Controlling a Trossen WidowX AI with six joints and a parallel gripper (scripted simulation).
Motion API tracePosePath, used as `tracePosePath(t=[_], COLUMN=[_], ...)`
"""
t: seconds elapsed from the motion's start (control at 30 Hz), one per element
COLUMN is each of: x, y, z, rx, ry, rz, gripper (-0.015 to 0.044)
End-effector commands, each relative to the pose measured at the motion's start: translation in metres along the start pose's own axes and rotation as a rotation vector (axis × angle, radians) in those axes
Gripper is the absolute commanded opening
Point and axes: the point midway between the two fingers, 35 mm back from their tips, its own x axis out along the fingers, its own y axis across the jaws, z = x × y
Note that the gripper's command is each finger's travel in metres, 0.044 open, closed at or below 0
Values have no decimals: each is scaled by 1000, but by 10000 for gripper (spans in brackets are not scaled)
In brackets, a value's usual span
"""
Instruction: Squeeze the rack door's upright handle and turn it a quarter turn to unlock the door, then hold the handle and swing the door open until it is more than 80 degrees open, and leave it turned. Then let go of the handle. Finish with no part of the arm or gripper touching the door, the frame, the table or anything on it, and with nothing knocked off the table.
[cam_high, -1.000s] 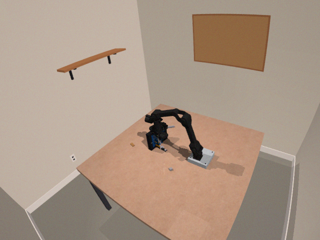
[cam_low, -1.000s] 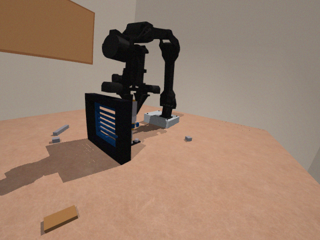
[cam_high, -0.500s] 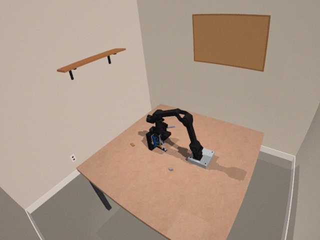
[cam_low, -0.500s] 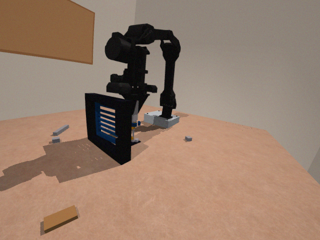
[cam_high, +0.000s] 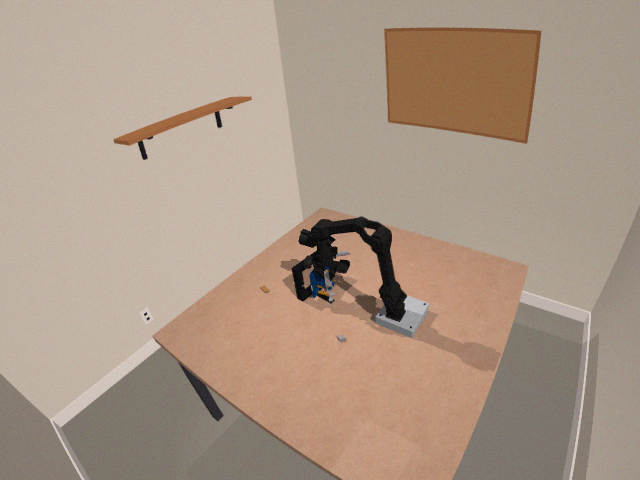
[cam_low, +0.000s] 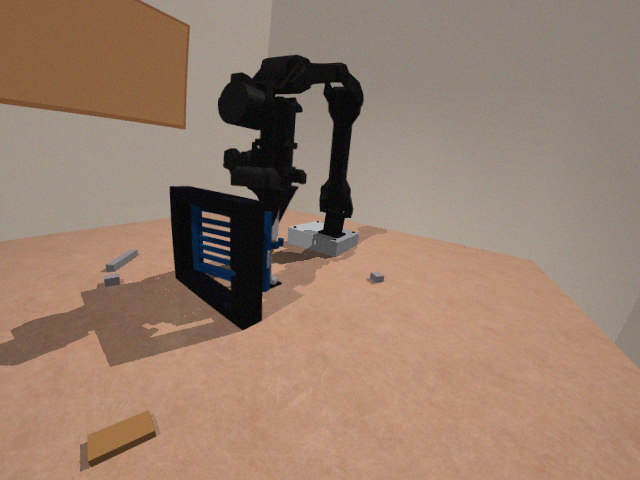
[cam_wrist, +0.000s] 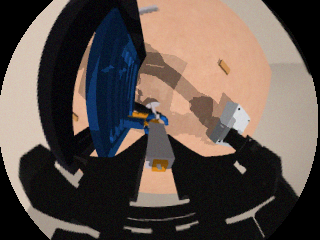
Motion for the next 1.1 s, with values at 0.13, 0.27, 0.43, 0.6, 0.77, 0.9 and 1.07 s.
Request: tracePosePath(t=[0.13, 0.27, 0.43, 0.6, 0.77, 0.9, 1.07], x=[0, 0, 0, 0, 0, 0, 0], y=[-14, -22, -31, -40, -48, -54, -62], z=[5, 9, 13, 18, 24, 30, 37], rx=[-161, -222, -297, -371, -444, -503, -576], ry=[-9, -9, -9, -10, -11, -11, -12], rz=[12, 11, 10, 8, 7, 6, 5], gripper=[16, 16, 16, 16, 16, 16, 16])
